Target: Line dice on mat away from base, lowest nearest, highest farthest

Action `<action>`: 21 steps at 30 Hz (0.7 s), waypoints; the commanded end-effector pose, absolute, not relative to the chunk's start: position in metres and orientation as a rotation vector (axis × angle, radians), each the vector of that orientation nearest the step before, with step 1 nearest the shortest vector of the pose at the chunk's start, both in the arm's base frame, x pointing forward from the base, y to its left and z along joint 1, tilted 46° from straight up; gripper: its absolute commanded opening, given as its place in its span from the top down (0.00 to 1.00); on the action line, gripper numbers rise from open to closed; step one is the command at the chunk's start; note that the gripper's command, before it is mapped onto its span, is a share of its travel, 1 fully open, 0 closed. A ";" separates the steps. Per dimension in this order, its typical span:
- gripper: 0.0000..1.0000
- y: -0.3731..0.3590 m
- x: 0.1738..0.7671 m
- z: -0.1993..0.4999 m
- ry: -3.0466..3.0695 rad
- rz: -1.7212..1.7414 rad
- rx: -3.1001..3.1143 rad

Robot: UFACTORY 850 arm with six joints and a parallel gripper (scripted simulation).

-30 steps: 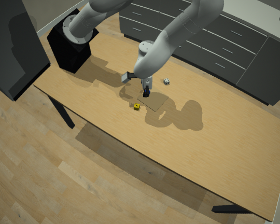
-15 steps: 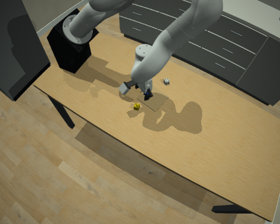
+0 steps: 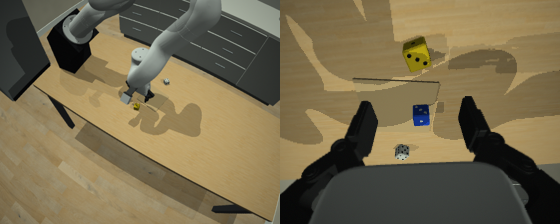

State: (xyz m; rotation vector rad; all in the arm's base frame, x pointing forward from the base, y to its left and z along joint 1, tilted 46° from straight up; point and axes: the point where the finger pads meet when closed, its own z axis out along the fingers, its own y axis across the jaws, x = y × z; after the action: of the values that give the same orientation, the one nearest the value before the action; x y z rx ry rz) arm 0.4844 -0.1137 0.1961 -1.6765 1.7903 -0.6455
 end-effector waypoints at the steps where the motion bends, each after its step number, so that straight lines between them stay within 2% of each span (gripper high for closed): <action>1: 0.00 -0.124 0.483 0.195 1.657 -0.733 -1.840; 12: 0.00 -0.132 0.482 0.194 1.555 -0.782 -1.956; 13: 0.53 -0.132 0.482 0.194 1.555 -0.782 -1.956; 21: 0.53 -0.132 0.482 0.194 1.555 -0.782 -1.956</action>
State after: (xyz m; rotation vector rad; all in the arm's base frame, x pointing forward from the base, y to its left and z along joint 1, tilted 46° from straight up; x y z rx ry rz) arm 0.4819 -0.1317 0.1932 -1.9555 1.5557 -0.7805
